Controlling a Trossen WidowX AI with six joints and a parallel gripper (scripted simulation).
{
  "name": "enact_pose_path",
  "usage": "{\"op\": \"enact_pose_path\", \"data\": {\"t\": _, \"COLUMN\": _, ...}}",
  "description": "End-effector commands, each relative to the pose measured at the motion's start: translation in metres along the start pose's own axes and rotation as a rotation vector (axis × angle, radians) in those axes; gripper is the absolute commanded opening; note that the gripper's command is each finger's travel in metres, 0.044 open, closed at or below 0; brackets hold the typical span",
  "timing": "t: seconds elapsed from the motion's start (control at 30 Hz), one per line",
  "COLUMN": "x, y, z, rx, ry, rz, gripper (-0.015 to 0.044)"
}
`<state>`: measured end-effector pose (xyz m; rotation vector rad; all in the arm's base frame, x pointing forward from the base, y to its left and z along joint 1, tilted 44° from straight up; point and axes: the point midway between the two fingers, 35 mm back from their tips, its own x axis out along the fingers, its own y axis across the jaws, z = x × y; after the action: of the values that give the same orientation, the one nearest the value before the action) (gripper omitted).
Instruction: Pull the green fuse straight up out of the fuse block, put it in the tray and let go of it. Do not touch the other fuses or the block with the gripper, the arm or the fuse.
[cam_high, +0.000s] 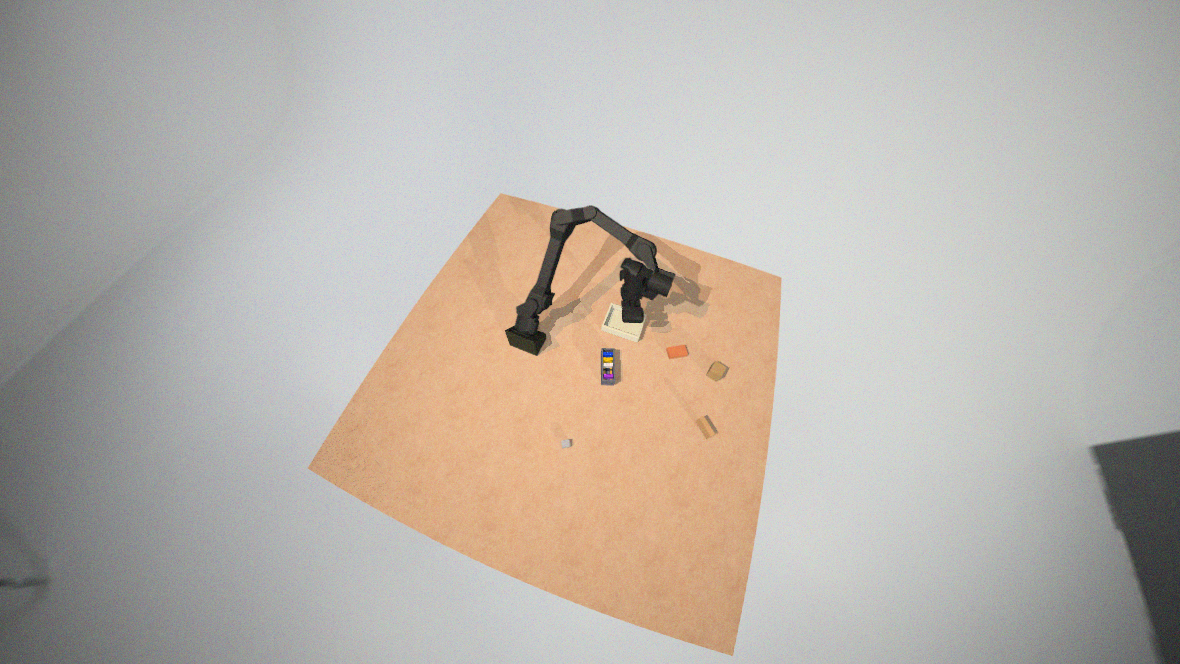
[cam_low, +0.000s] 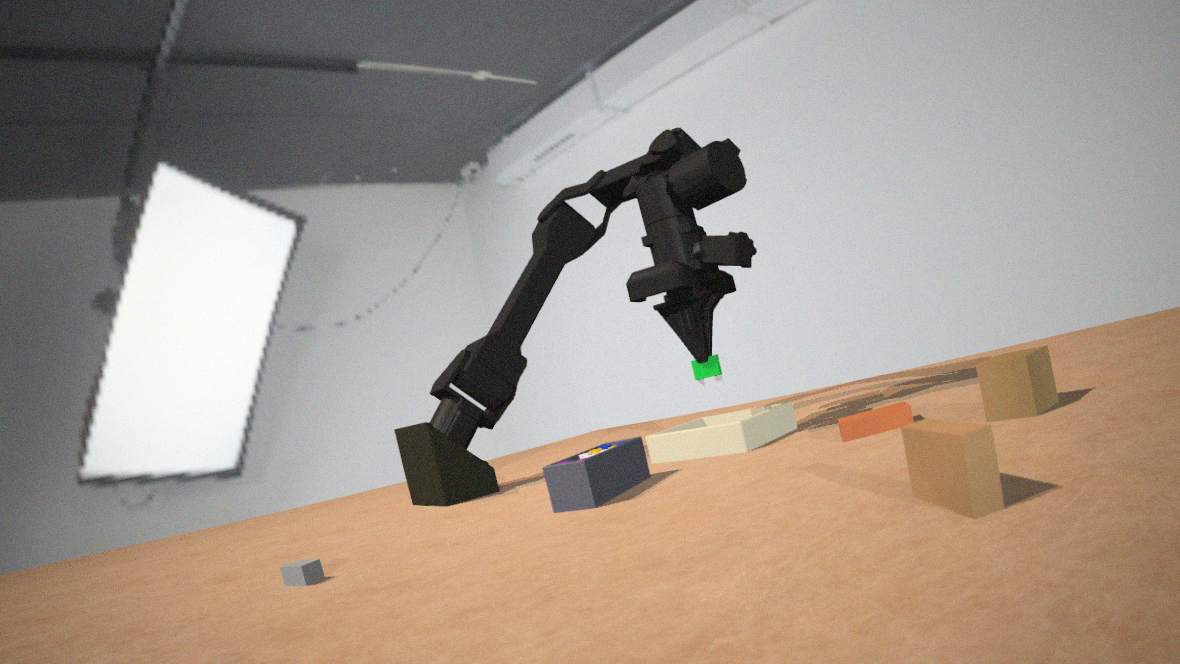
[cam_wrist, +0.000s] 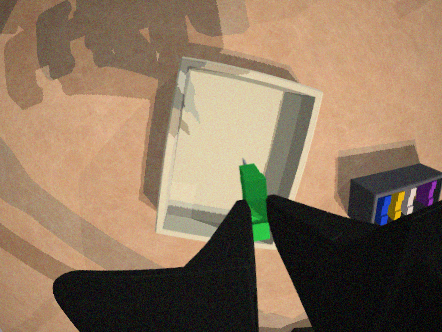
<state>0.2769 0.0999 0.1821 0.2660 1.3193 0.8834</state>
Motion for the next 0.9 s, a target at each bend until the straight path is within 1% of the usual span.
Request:
{"op": "enact_pose_path", "data": {"t": 0.0, "x": 0.003, "y": 0.001, "z": 0.0, "rx": 0.006, "ry": -0.002, "rz": 0.004, "gripper": 0.0}}
{"op": "enact_pose_path", "data": {"t": 0.77, "x": 0.039, "y": 0.002, "z": 0.0, "rx": 0.005, "ry": -0.003, "rz": 0.005, "gripper": 0.0}}
{"op": "enact_pose_path", "data": {"t": 0.87, "x": 0.035, "y": 0.002, "z": 0.001, "rx": 0.0, "ry": -0.003, "rz": 0.001, "gripper": 0.0079}}
